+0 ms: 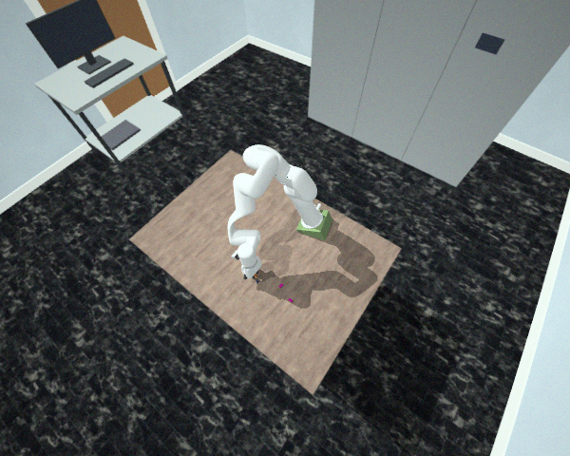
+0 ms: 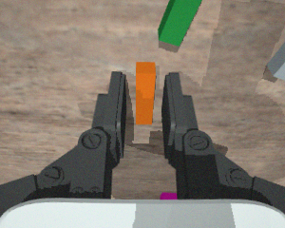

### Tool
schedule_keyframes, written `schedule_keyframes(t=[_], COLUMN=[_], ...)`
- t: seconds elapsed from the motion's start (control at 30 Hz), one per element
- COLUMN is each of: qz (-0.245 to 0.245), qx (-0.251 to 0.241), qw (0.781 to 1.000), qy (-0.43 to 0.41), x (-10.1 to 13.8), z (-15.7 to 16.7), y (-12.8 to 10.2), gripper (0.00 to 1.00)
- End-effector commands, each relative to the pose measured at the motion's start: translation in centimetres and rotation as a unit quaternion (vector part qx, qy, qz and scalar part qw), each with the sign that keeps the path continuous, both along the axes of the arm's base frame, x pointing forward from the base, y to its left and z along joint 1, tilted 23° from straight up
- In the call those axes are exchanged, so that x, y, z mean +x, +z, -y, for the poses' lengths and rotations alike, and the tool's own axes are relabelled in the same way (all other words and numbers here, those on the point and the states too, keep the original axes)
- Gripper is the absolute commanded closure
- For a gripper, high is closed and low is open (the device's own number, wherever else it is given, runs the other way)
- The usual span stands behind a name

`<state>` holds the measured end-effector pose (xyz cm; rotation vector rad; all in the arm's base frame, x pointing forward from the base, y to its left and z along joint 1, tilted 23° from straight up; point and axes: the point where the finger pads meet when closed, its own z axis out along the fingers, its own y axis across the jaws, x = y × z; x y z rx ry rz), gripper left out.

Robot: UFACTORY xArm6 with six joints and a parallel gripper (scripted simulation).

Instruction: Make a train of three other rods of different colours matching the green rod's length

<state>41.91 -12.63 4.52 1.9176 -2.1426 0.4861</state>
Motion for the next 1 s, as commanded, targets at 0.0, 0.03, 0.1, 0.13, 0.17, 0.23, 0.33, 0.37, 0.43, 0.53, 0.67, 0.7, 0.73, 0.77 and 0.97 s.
schedule_keyframes(t=[0.0,0.03,0.1,0.13,0.17,0.23,0.33,0.37,0.43,0.53,0.67,0.7,0.73,0.77,0.97], qz=[0.002,0.002,0.002,0.002,0.002,0.002,0.002,0.002,0.002,0.002,0.002,0.002,0.002,0.002,0.002], qx=[0.000,0.000,0.000,0.000,0.000,0.000,0.000,0.000,0.000,0.000,0.000,0.000,0.000,0.000,0.000], qw=[1.000,1.000,1.000,1.000,1.000,1.000,1.000,1.000,1.000,1.000,1.000,1.000,1.000,1.000,1.000], qy=[0.000,0.000,0.000,0.000,0.000,0.000,0.000,0.000,0.000,0.000,0.000,0.000,0.000,0.000,0.000], x=[0.13,0.13,0.13,0.13,0.13,0.13,0.13,0.13,0.13,0.13,0.13,0.13,0.13,0.13,0.13], z=[-0.01,-0.01,-0.01,-0.01,-0.01,-0.01,-0.01,-0.01,-0.01,-0.01,-0.01,-0.01,-0.01,-0.01,-0.01], y=[0.12,0.12,0.12,0.12,0.12,0.12,0.12,0.12,0.12,0.12,0.12,0.12,0.12,0.12,0.12], gripper=[0.76,0.76,0.76,0.76,0.76,0.96,0.96,0.96,0.96,0.96,0.96,0.96,0.96,0.96,0.96])
